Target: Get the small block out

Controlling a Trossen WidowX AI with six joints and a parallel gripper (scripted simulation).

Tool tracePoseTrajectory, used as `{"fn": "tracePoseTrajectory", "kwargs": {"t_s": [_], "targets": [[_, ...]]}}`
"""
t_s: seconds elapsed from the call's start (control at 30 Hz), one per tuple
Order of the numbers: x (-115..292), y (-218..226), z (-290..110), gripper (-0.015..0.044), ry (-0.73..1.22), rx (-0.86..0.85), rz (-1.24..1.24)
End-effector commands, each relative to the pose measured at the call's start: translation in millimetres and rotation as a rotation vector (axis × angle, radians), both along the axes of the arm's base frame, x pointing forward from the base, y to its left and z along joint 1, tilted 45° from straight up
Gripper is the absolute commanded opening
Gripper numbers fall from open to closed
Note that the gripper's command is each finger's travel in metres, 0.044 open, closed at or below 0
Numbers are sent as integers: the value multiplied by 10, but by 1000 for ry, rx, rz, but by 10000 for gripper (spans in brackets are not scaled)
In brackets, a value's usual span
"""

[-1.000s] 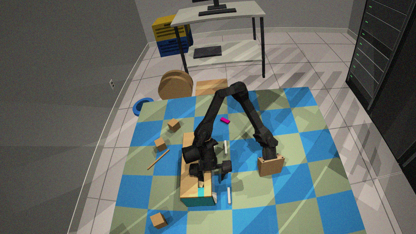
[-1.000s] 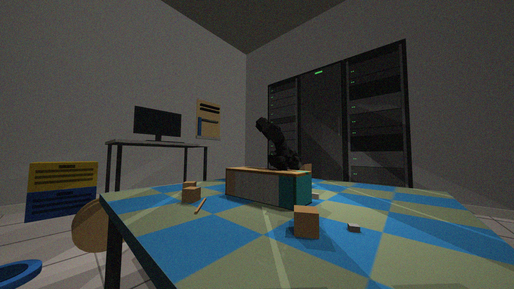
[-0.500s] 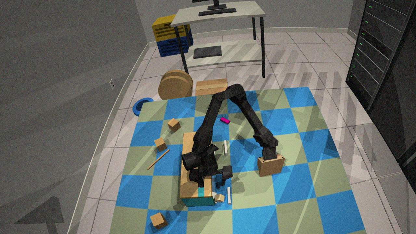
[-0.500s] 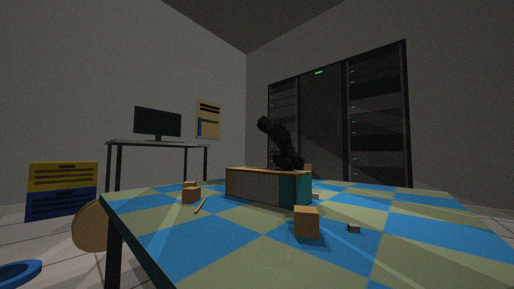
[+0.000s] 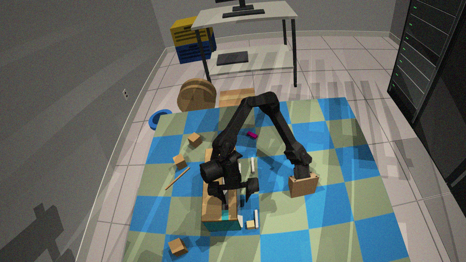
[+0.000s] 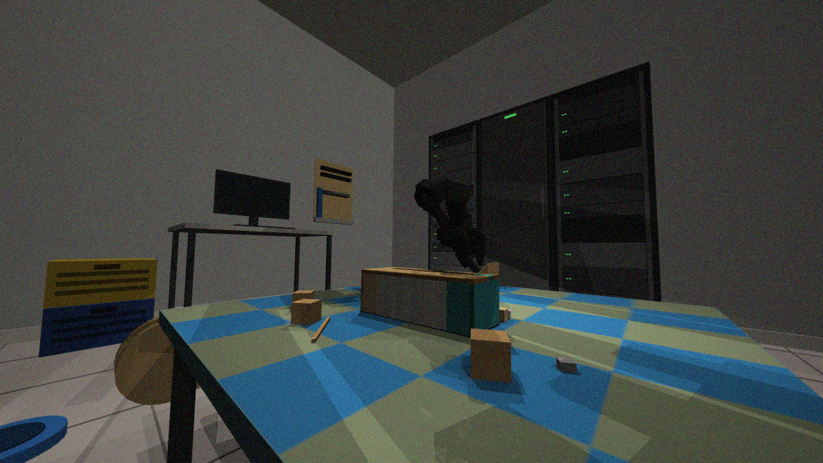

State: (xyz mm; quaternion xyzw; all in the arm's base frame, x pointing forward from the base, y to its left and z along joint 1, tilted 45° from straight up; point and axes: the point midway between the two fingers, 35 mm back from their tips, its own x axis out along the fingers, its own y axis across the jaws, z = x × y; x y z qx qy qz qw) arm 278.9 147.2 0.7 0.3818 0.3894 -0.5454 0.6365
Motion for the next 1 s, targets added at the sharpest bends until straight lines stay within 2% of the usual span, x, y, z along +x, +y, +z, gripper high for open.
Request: {"fn": "tracePoseTrajectory", "kwargs": {"t_s": [0.0, 0.07, 0.53, 0.97], "targets": [[-12, 19, -27, 321, 50, -28, 135], [-29, 52, -49, 285, 126, -69, 335], [-183, 245, -189, 285, 765, -407, 1664], [-268, 333, -254, 285, 1212, -610, 2294]]}}
